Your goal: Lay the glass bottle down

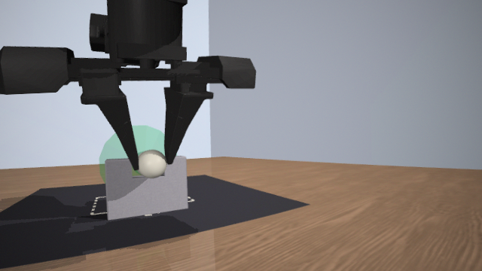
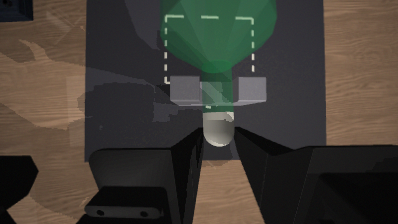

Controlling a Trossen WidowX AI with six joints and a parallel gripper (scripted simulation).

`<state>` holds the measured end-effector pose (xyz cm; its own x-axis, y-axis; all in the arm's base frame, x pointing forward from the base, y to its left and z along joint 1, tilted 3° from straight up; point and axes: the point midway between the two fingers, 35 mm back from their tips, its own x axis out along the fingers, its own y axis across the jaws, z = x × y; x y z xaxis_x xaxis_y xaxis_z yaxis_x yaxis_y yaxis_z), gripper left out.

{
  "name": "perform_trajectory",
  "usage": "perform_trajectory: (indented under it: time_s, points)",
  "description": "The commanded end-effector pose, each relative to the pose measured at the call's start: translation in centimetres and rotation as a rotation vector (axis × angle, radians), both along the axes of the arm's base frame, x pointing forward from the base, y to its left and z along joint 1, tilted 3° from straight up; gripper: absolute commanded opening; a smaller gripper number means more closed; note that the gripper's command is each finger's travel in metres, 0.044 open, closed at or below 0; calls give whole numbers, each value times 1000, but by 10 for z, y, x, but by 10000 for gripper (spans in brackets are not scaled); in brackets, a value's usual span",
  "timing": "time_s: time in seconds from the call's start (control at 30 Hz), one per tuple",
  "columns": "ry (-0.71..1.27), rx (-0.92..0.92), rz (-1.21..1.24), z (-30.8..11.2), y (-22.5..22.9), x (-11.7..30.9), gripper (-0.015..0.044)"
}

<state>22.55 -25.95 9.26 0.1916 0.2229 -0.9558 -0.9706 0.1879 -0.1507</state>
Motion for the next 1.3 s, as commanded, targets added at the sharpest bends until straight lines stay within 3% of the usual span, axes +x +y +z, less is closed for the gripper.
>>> perform_trajectory:
  time_s: [0.0, 0.1, 0.53, 0.77, 1.27]
  points:
    - [1, 1, 0, 0, 0, 0, 106]
    - [1, 1, 0, 0, 0, 0, 106]
    - [10, -9, -1, 2, 1, 0, 440]
    - [161, -280, -62, 59, 14, 4, 440]
    - [164, -289, -65, 69, 17, 4, 440]
